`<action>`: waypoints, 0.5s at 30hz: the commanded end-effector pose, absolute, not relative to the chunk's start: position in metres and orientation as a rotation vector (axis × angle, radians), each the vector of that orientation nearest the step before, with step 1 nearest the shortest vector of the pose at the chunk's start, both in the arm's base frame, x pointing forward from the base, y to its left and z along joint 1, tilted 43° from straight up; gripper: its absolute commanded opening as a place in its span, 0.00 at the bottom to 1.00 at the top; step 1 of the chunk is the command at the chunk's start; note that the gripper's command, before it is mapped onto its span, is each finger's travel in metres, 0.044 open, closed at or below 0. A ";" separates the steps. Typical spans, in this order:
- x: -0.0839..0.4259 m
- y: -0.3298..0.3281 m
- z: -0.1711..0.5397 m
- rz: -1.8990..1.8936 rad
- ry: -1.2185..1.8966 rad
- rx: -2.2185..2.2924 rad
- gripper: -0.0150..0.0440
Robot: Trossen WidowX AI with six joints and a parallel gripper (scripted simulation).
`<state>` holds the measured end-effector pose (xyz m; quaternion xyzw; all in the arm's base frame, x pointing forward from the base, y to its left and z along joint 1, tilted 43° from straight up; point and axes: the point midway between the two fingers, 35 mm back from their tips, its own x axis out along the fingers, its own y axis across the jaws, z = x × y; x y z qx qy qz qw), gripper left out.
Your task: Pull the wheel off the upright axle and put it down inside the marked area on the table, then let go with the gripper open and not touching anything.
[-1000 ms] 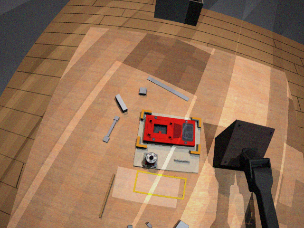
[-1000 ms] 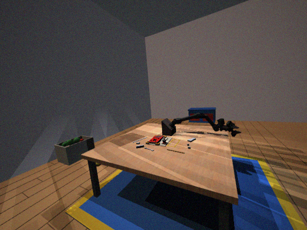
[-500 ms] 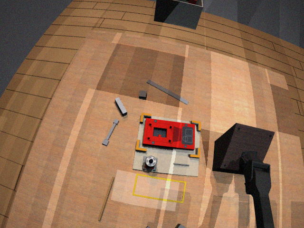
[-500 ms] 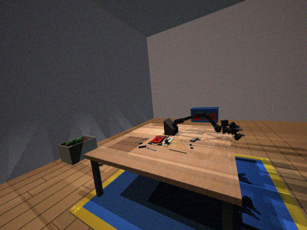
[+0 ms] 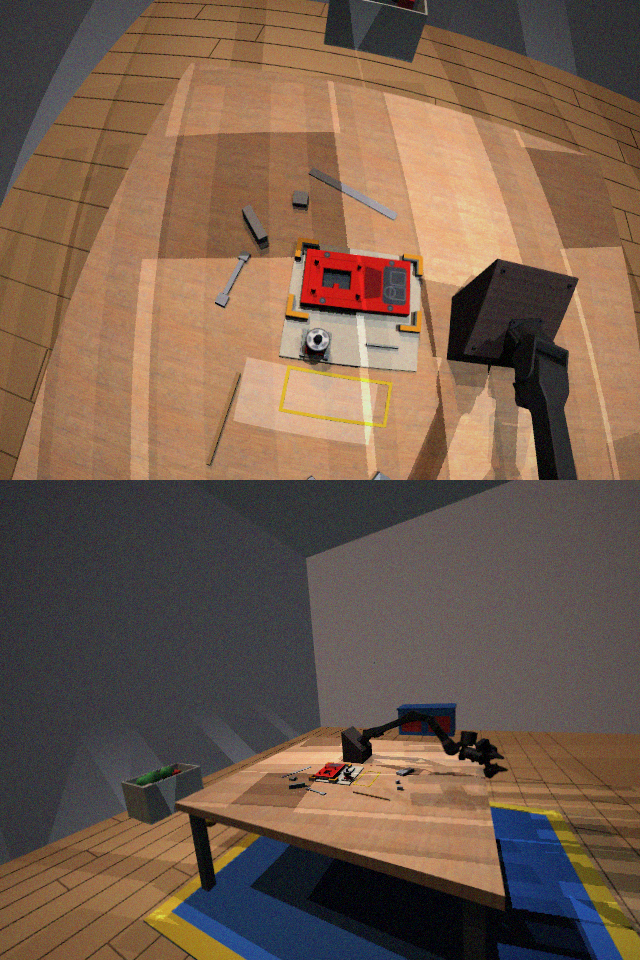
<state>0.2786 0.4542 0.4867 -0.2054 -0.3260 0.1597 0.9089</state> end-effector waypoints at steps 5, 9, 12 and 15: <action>0.335 0.433 0.461 0.372 -0.585 -0.533 0.76; 0.365 0.402 0.461 0.294 -0.544 -0.558 0.76; 0.382 0.392 0.453 0.288 -0.511 -0.591 0.76; 0.395 0.387 0.441 0.304 -0.478 -0.624 0.76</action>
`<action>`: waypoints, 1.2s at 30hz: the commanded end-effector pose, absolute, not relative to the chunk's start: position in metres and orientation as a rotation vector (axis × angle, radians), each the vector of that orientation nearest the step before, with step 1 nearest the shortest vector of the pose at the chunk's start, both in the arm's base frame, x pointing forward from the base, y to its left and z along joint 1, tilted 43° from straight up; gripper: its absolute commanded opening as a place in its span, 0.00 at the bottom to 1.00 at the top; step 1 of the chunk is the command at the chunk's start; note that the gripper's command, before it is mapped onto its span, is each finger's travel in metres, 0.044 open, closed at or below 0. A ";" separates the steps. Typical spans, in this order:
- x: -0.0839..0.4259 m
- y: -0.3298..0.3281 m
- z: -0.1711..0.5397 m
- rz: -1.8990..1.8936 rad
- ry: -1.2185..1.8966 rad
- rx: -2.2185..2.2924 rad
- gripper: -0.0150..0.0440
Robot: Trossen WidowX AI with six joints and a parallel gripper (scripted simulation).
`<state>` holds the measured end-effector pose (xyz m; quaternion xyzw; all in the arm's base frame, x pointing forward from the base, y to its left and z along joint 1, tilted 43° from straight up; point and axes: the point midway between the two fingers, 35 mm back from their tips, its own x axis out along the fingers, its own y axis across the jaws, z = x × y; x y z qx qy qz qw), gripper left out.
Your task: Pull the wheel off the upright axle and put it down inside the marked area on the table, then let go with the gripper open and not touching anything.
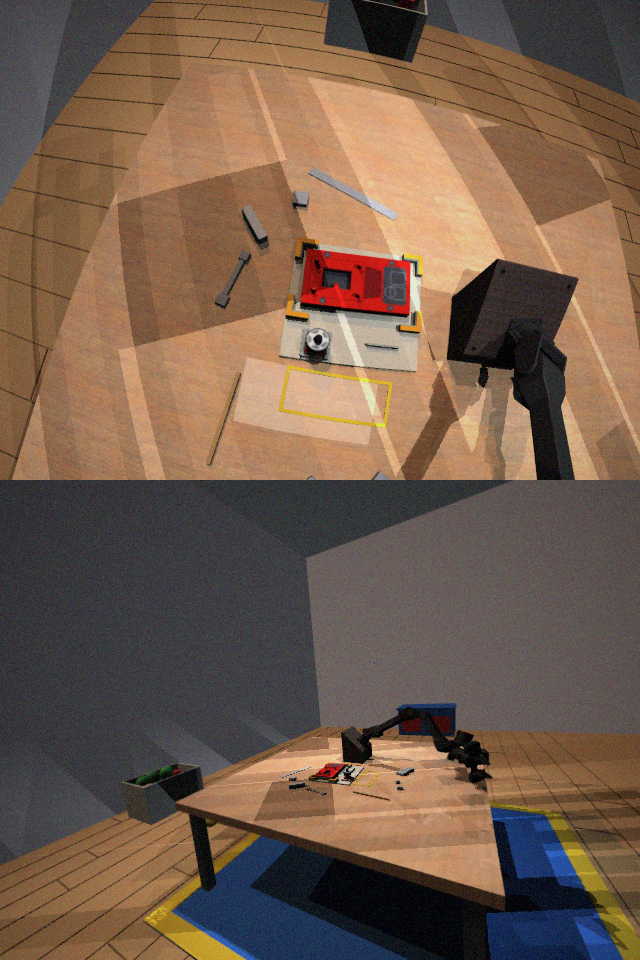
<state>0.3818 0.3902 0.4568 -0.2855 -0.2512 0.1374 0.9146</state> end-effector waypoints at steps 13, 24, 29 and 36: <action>0.474 0.329 0.350 0.423 -0.178 -0.783 0.76; 0.514 0.249 0.262 0.509 0.158 -0.777 0.76; 0.521 0.208 0.223 0.541 0.321 -0.731 0.76; 0.516 0.148 0.171 0.572 0.560 -0.615 0.76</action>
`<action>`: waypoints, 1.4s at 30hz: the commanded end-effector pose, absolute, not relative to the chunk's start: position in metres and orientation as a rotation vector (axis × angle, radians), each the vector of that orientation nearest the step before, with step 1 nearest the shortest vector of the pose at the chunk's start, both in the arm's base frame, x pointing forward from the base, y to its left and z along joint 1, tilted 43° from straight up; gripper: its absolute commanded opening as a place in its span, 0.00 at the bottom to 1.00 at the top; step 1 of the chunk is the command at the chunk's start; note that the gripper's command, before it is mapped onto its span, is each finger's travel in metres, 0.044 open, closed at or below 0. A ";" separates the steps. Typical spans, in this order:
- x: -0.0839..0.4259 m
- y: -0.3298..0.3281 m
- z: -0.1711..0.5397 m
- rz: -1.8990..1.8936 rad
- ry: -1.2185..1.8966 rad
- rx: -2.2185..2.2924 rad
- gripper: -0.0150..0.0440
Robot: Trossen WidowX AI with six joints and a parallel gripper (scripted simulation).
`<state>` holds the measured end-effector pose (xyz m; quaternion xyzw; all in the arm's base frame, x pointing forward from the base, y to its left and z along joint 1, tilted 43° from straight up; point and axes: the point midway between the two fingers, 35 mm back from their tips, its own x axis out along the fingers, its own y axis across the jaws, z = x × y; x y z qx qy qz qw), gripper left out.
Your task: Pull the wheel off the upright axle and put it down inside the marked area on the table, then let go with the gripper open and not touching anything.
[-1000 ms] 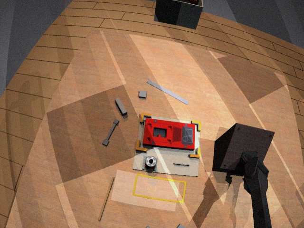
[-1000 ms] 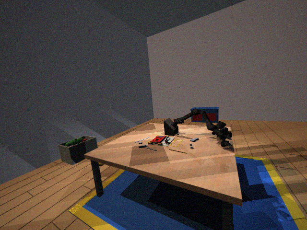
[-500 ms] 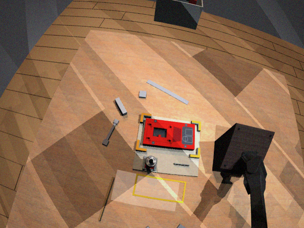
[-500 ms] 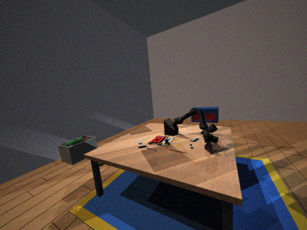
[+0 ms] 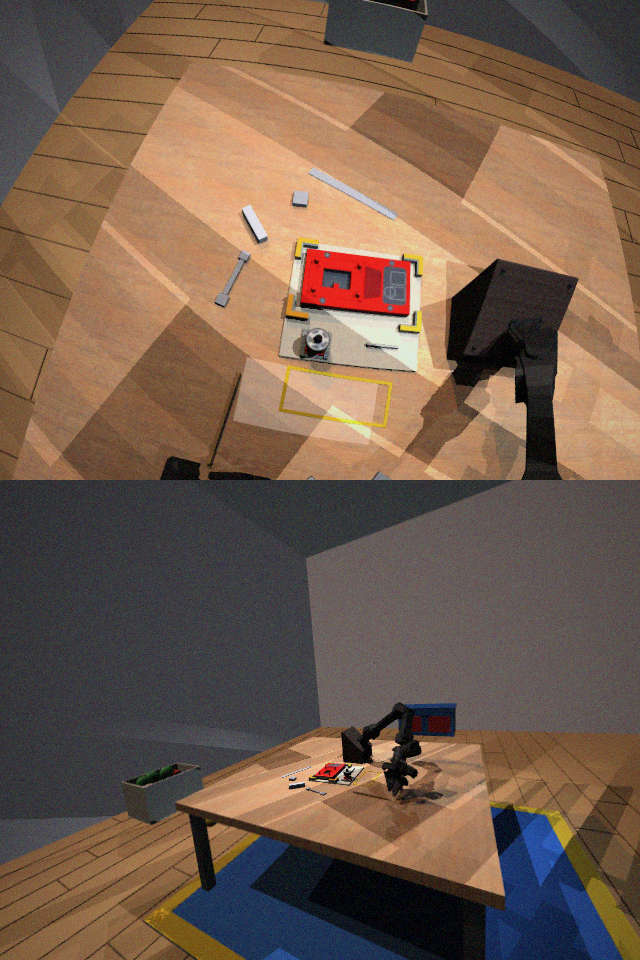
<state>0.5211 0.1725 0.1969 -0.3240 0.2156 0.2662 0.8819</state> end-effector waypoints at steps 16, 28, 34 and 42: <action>0.443 0.019 0.083 0.564 1.095 -0.076 0.76; 0.354 -0.047 0.067 0.456 1.388 0.647 0.76; 0.350 -0.050 0.068 0.448 1.397 0.688 0.76; 0.351 -0.054 0.063 0.448 1.397 0.688 0.76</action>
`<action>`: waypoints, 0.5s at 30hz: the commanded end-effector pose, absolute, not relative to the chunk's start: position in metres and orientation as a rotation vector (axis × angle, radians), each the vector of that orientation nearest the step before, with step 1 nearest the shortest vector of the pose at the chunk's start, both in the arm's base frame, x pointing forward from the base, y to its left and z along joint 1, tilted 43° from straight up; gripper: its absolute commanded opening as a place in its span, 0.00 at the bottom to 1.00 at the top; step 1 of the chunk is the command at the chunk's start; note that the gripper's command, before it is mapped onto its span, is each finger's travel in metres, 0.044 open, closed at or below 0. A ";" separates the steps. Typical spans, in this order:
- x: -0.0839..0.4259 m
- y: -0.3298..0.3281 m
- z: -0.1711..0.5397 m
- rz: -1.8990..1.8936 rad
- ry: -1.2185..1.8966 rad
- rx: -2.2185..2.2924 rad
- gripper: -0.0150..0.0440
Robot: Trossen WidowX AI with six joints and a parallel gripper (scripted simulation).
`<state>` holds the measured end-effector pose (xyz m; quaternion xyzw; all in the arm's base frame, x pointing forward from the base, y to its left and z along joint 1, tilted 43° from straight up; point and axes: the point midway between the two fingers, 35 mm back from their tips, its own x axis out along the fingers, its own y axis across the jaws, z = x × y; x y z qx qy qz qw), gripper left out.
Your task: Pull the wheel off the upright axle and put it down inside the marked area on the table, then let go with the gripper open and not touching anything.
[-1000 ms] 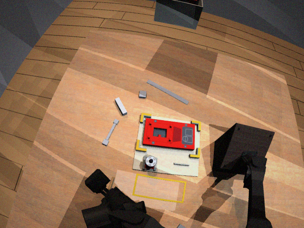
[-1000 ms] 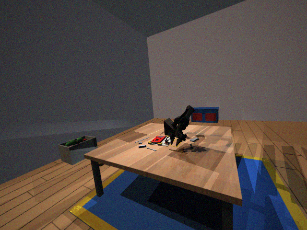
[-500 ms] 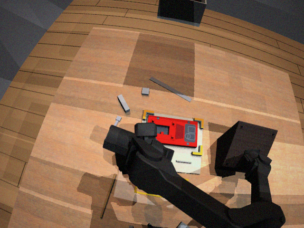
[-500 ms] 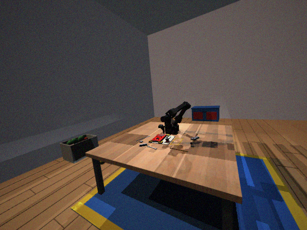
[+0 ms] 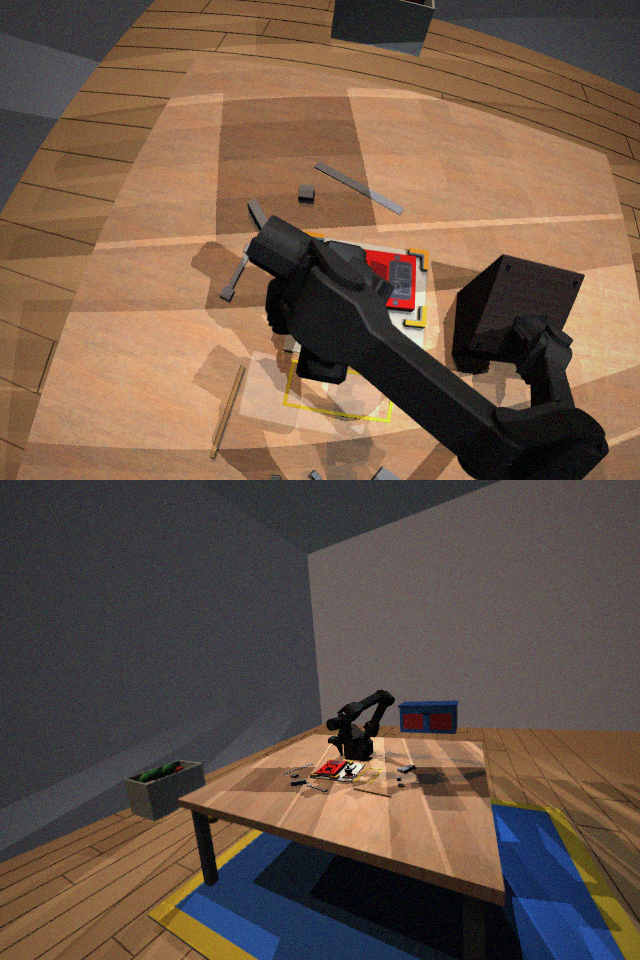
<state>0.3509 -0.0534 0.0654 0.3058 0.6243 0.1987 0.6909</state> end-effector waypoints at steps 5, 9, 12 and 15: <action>0.355 -0.041 0.048 0.447 1.397 0.687 0.76; 0.359 -0.024 0.030 0.447 1.396 0.688 0.76; 0.361 -0.010 0.016 0.449 1.396 0.689 0.76; 0.362 -0.004 0.010 0.450 1.395 0.690 0.76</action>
